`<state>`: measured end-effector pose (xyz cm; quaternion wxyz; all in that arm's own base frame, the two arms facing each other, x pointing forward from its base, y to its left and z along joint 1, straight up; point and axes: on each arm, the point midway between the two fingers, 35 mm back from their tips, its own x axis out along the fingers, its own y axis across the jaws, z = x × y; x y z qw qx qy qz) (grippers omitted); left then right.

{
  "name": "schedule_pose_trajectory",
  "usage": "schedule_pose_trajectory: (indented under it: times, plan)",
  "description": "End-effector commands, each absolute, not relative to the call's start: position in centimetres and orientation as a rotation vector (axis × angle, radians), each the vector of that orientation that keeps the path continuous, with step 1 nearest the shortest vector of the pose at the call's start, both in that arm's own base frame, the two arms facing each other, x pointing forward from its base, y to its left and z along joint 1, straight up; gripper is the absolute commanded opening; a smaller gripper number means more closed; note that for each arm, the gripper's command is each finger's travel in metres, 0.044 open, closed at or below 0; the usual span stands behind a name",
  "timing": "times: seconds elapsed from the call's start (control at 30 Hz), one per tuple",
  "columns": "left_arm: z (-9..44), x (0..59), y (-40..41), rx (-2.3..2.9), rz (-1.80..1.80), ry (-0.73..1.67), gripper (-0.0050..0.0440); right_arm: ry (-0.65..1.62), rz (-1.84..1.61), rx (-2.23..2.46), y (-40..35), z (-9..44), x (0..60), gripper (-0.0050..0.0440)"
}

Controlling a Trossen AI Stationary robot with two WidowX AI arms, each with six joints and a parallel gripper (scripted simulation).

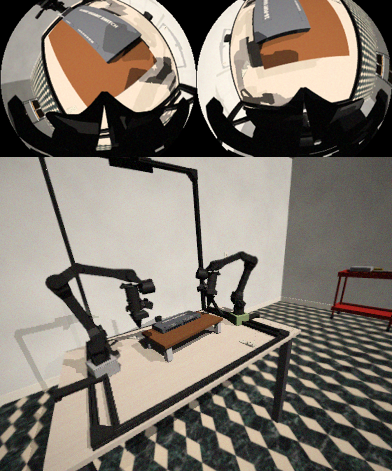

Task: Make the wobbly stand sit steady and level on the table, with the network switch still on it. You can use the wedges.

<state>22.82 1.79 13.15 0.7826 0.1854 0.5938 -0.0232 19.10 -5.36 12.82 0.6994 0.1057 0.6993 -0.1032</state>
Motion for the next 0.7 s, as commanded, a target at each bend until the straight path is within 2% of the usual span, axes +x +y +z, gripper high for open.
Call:
schedule_pose_trajectory:
  times: [0.0,0.17,0.37,0.4,0.67]
  plan:
    - [13.0,21.8,2.7,0.185,0.033,1.391,0.0000,1.558,-0.230,0.236,-5.4,12.8,19.1,0.0000]
    - [13.2,19.7,3.6,-0.192,0.201,1.555,0.0000,1.558,-0.230,0.236,-5.4,12.8,19.1,0.0000]
    - [13.2,19.7,3.6,-0.207,0.207,1.561,0.0000,1.558,-0.230,0.236,-5.4,12.8,19.1,0.0000]
    - [12.7,19.9,8.3,-0.340,0.340,1.544,0.0000,1.558,-0.230,0.236,-5.4,12.8,19.1,0.0000]
    - [12.7,19.9,8.3,-0.340,0.340,1.544,0.0000,1.558,-0.230,0.236,-5.4,12.8,19.1,0.0000]
